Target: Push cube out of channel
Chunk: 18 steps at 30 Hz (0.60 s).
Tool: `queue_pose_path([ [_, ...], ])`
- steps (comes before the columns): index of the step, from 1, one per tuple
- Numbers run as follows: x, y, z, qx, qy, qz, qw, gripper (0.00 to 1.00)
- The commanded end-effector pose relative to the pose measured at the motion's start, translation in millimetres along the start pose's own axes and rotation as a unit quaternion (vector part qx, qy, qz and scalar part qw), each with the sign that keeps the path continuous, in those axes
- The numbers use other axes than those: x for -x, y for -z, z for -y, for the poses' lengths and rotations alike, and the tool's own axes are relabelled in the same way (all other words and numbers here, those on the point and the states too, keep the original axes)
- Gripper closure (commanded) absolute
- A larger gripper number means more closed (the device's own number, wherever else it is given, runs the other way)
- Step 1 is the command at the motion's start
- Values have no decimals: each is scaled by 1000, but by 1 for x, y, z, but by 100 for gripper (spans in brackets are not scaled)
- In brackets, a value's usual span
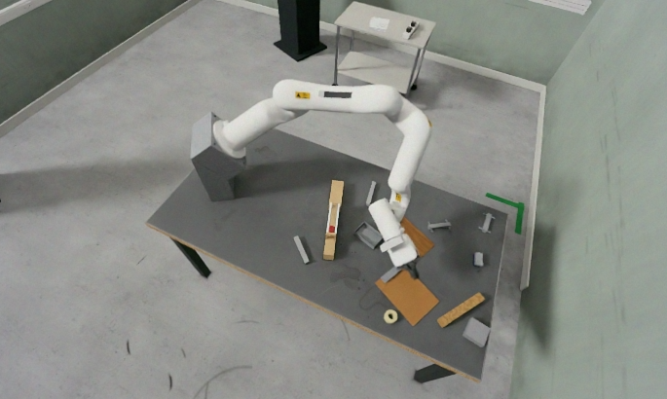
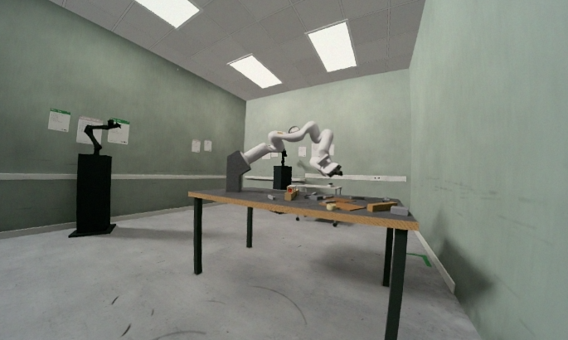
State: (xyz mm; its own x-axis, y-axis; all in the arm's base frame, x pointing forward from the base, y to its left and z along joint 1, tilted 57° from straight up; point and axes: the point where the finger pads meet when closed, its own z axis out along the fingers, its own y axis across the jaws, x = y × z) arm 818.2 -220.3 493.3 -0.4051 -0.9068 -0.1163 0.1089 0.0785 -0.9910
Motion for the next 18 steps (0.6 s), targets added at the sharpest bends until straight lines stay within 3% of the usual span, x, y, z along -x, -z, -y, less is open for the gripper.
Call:
queue_pose_path([
  [1,49,22,11,11,-29,79,996,100],
  [2,73,36,15,23,-42,115,992,100],
  [3,74,37,15,23,-42,115,992,100],
  [4,97,52,17,37,-54,152,986,100],
  [5,99,54,18,37,-54,152,986,100],
  [6,119,70,19,54,-64,187,979,100],
  [9,123,73,20,54,-64,187,979,100],
  [10,146,94,21,73,-74,221,970,100],
  [11,146,94,21,73,-74,221,970,100],
  [12,167,117,21,95,-81,252,960,100],
  [14,167,117,21,95,-81,252,960,100],
  [15,187,141,20,117,-87,282,948,100],
  [16,187,141,20,117,-87,282,948,100],
  [17,204,166,19,141,-91,309,936,100],
  [18,204,166,19,141,-91,309,936,100],
])
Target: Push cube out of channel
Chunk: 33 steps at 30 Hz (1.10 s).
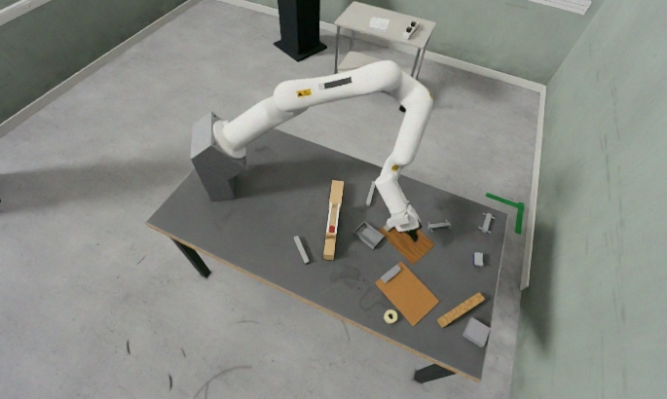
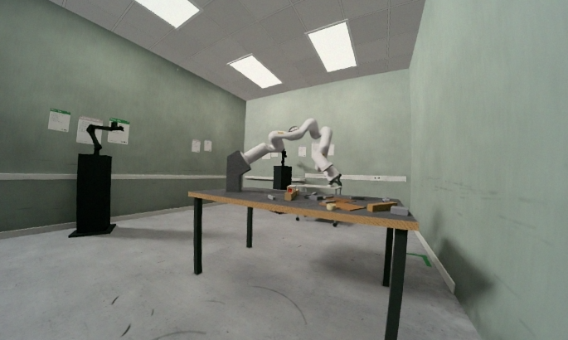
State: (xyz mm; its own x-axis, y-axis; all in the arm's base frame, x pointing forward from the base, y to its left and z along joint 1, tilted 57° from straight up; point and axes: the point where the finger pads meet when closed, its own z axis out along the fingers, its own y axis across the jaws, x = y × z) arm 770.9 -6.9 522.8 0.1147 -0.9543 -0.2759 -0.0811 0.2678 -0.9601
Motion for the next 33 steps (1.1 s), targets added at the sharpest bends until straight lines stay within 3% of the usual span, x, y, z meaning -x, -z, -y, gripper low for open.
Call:
queue_pose_path([
  [1,40,17,-10,35,-15,50,998,100],
  [2,64,31,-20,61,-22,74,995,100],
  [3,64,31,-20,61,-22,74,995,100],
  [4,86,45,-31,87,-27,95,991,100],
  [8,86,45,-31,87,-27,95,991,100],
  [10,124,76,-52,140,-34,129,981,100],
  [12,124,76,-52,140,-34,129,981,100],
  [15,152,108,-72,188,-36,151,970,100],
  [17,152,108,-72,188,-36,151,970,100],
  [18,163,124,-81,210,-35,159,964,100],
  [19,163,124,-81,210,-35,159,964,100],
  [22,180,153,-99,249,-31,168,953,100],
  [25,180,153,-99,249,-31,168,953,100],
  [27,191,178,-113,280,-26,172,944,100],
  [30,194,189,-119,293,-23,173,940,100],
  [33,201,214,-132,320,-14,172,932,100],
])
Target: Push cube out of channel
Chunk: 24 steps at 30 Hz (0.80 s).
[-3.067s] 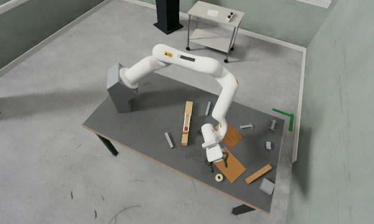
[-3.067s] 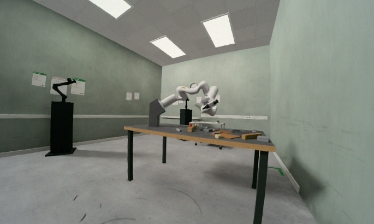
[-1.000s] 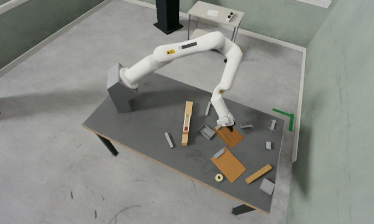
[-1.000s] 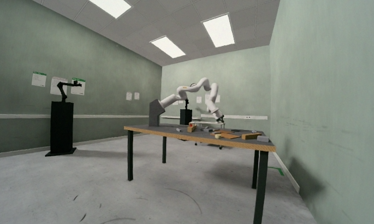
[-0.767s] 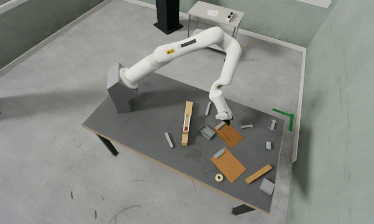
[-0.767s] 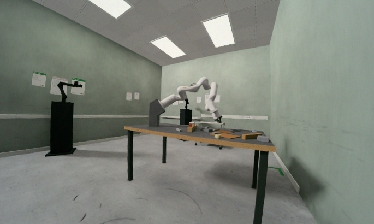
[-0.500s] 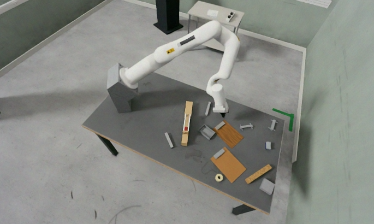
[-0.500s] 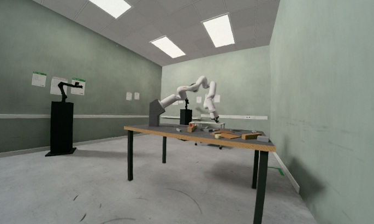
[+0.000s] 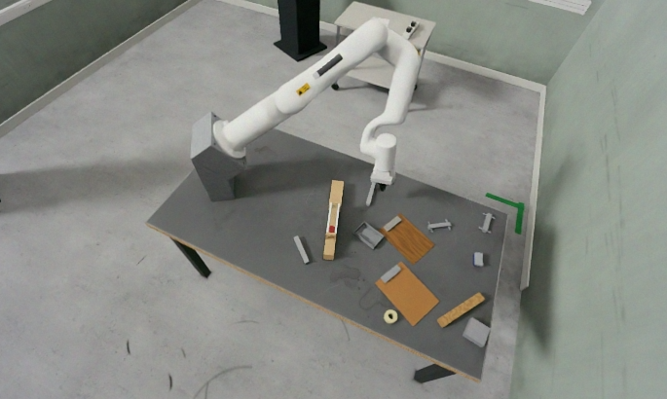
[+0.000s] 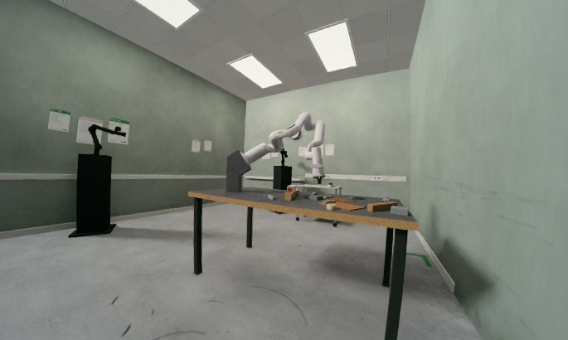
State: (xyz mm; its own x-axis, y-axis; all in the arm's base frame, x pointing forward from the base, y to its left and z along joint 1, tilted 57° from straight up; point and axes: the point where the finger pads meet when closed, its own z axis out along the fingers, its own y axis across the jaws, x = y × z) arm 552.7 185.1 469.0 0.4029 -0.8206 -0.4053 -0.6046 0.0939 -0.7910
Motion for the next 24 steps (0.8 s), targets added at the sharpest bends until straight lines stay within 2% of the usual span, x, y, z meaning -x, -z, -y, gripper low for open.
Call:
queue_pose_path([
  [1,16,14,-29,41,2,-1,999,100],
  [6,21,20,-43,57,4,-4,998,100],
  [24,22,20,-44,58,4,-5,998,100],
])
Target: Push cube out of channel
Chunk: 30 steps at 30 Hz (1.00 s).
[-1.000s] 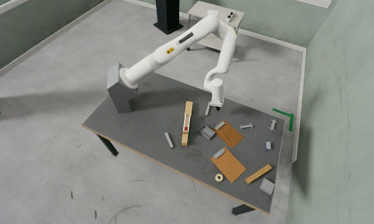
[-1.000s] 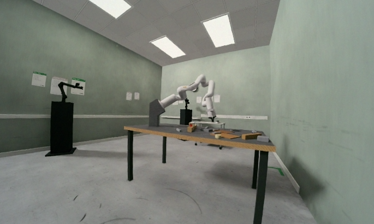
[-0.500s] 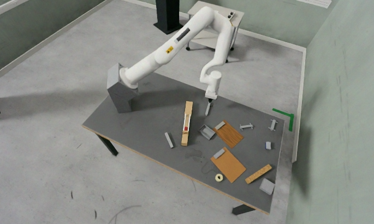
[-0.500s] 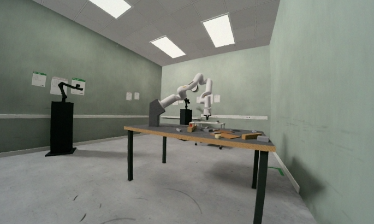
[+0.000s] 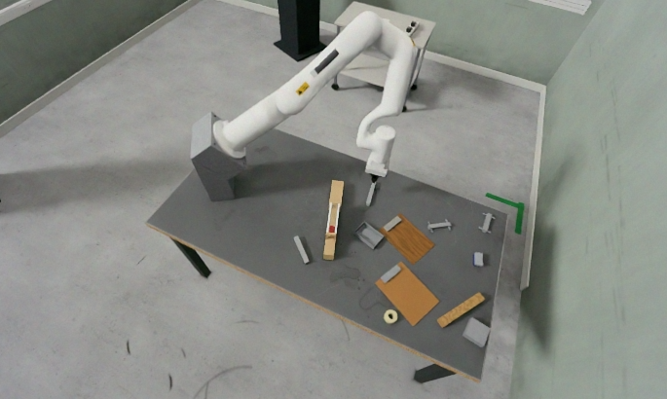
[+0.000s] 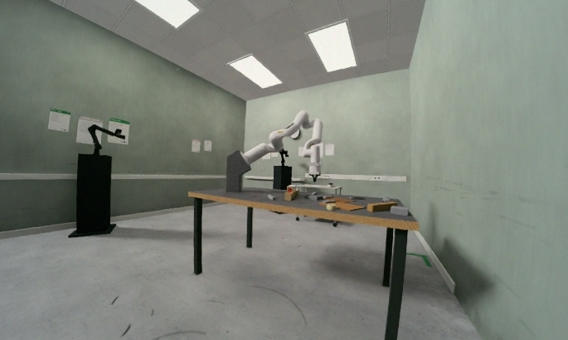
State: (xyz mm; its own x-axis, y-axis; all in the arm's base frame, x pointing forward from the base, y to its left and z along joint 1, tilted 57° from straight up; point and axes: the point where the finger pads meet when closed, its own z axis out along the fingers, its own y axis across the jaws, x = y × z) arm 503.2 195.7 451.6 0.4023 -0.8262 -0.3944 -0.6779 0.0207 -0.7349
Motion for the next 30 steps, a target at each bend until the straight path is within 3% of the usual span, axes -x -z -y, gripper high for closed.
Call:
queue_pose_path([
  [1,0,0,1,0,0,0,1000,100],
  [8,0,0,1,0,0,0,1000,100],
  [9,0,0,1,0,0,0,1000,61],
  [30,0,0,1,0,0,0,1000,61],
])
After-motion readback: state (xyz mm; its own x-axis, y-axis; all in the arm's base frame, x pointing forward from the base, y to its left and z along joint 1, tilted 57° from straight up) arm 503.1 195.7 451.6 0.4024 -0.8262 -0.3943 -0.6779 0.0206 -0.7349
